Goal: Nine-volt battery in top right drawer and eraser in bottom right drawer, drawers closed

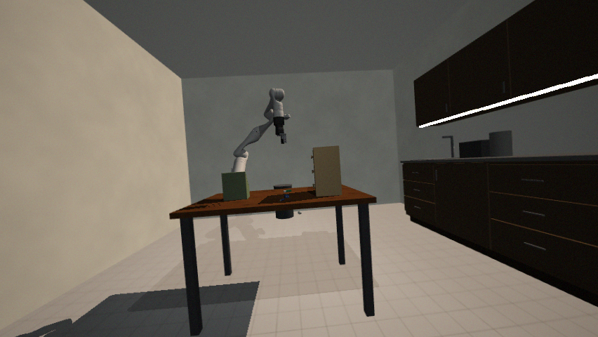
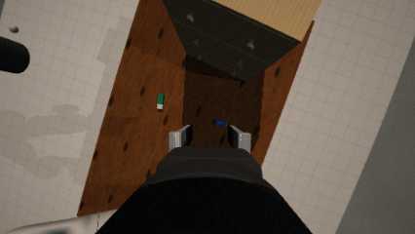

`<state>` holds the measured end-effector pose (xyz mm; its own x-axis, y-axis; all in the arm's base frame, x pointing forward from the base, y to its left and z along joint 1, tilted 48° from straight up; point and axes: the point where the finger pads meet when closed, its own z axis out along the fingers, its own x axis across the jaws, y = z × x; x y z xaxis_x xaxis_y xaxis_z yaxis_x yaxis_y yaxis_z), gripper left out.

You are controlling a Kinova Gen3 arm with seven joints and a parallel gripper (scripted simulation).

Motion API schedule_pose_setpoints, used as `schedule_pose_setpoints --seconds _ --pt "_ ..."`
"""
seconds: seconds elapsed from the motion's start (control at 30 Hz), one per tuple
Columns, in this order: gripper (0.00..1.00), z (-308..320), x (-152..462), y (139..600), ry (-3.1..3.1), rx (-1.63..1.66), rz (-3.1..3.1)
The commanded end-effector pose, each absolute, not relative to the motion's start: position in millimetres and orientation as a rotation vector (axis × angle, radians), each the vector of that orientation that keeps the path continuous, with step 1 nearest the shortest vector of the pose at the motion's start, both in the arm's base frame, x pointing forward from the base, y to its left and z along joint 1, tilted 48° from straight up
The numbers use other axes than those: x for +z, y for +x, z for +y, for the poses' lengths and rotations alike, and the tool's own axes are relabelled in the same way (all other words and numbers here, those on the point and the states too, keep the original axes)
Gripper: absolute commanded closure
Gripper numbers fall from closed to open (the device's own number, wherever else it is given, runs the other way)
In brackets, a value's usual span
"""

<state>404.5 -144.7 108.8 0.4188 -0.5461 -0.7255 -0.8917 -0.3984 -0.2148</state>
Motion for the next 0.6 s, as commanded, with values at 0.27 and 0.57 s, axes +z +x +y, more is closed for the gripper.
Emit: schedule_pose_setpoints --seconds 0.27,0.57 --pt "0.00 -141.0 105.4 410.9 -1.973 0.860 1.474" --pt "0.00 -140.8 103.5 414.2 -1.880 0.918 1.646"
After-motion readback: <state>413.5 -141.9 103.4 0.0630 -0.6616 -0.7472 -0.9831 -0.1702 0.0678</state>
